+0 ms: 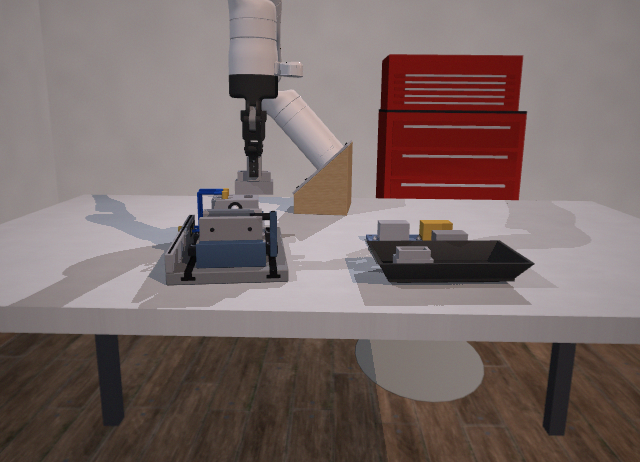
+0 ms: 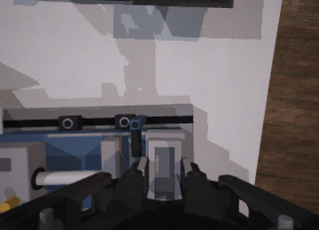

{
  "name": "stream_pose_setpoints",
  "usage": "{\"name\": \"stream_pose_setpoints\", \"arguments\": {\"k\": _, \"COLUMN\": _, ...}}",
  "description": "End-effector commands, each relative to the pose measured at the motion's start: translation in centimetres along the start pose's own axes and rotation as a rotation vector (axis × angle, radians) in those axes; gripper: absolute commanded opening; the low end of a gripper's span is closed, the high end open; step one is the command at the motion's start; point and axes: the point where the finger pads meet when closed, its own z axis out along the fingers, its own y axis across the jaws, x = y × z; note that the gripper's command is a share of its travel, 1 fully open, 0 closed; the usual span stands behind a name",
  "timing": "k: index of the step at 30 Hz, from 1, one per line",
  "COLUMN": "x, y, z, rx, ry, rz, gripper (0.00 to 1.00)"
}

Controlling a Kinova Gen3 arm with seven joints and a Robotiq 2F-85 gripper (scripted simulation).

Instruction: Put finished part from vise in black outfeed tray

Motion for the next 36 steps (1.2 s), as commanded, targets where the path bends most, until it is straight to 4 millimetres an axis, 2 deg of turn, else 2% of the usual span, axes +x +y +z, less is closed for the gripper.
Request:
{"name": "stream_pose_setpoints", "arguments": {"k": 1, "x": 1.4, "y": 1.0, "z": -0.1, "rx": -0.005, "ry": -0.008, "rz": -0.006, "gripper": 0.0}}
{"name": "stream_pose_setpoints", "arguments": {"k": 7, "x": 5.2, "y": 2.9, "z": -0.5, "rx": -0.012, "ry": -0.013, "rz": 0.008, "gripper": 0.0}}
{"name": "stream_pose_setpoints", "arguments": {"k": 13, "x": 9.9, "y": 4.6, "z": -0.8, "rx": -0.018, "ry": -0.015, "rz": 0.02, "gripper": 0.0}}
{"name": "stream_pose_setpoints", "arguments": {"k": 15, "x": 9.9, "y": 4.6, "z": -0.8, "rx": -0.018, "ry": -0.015, "rz": 0.02, "gripper": 0.0}}
{"name": "stream_pose_setpoints", "arguments": {"k": 20, "x": 14.3, "y": 5.6, "z": -0.9, "rx": -0.021, "ry": -0.014, "rz": 0.028, "gripper": 0.0}}
{"name": "stream_pose_setpoints", "arguments": {"k": 30, "x": 23.2, "y": 6.0, "z": -0.7, "rx": -0.018, "ry": -0.006, "rz": 0.038, "gripper": 0.0}}
{"name": "stream_pose_setpoints", "arguments": {"k": 32, "x": 23.2, "y": 6.0, "z": -0.7, "rx": -0.018, "ry": -0.006, "rz": 0.038, "gripper": 0.0}}
{"name": "stream_pose_setpoints", "arguments": {"k": 36, "x": 26.4, "y": 5.6, "z": -0.5, "rx": -0.013, "ry": -0.002, "rz": 0.039, "gripper": 0.0}}
